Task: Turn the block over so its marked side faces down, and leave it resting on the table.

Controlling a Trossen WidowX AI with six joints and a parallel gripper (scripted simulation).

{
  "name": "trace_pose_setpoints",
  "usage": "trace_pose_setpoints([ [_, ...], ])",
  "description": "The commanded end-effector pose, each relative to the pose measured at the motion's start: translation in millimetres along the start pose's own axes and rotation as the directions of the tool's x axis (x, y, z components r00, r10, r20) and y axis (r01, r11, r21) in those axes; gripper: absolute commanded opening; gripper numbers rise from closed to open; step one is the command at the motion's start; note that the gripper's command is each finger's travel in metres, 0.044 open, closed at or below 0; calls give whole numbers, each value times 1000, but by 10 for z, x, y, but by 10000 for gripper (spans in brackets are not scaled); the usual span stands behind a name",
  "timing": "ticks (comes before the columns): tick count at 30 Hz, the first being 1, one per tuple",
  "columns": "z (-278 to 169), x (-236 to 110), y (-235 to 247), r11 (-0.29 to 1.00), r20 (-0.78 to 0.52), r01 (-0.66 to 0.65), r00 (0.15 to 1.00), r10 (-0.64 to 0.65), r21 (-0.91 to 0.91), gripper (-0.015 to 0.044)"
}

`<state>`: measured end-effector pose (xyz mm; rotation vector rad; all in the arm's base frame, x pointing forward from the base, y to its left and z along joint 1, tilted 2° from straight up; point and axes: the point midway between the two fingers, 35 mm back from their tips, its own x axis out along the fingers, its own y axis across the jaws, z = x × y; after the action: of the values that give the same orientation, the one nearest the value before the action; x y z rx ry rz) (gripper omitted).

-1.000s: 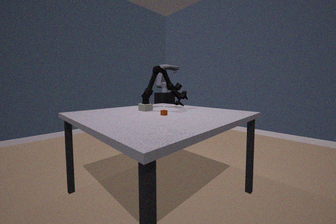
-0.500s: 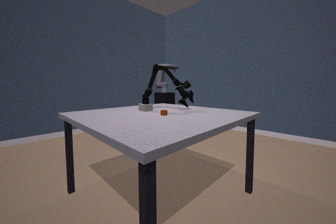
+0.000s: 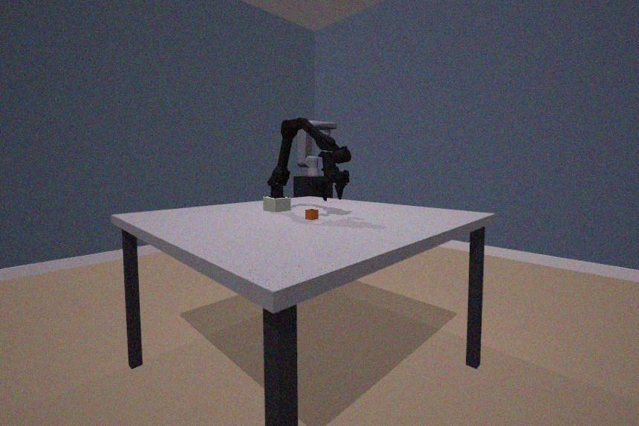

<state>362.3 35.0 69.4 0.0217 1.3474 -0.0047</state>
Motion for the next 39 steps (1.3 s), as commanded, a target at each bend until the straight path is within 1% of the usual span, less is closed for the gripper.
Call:
trace_pose_setpoints([
  [1, -160, -235, -646, 1000, -102, 9, 995, -10, -17, 440],
  [4, -261, -327, -923, 1000, -145, 3, 989, -6, -21, 440],
  [9, -268, -332, -941, 1000, -147, 3, 989, -6, -21, 440],
  [10, -270, -304, -941, 1000, -147, 3, 989, -6, -21, 440],
  [13, -315, -12, -943, 1000, -148, 3, 989, -6, -21, 440],
  [14, -321, 15, -943, 1000, -148, 3, 989, -6, -21, 440],
  [18, -321, 15, -943, 1000, -148, 3, 989, -6, -21, 440],
  [22, -343, 164, -947, 1000, -148, 3, 989, -6, -21, 440],
  [27, -344, 175, -947, 1000, -148, 3, 989, -6, -21, 440],
  [39, -371, 368, -949, 1000, -148, 3, 989, -6, -21, 440],
])
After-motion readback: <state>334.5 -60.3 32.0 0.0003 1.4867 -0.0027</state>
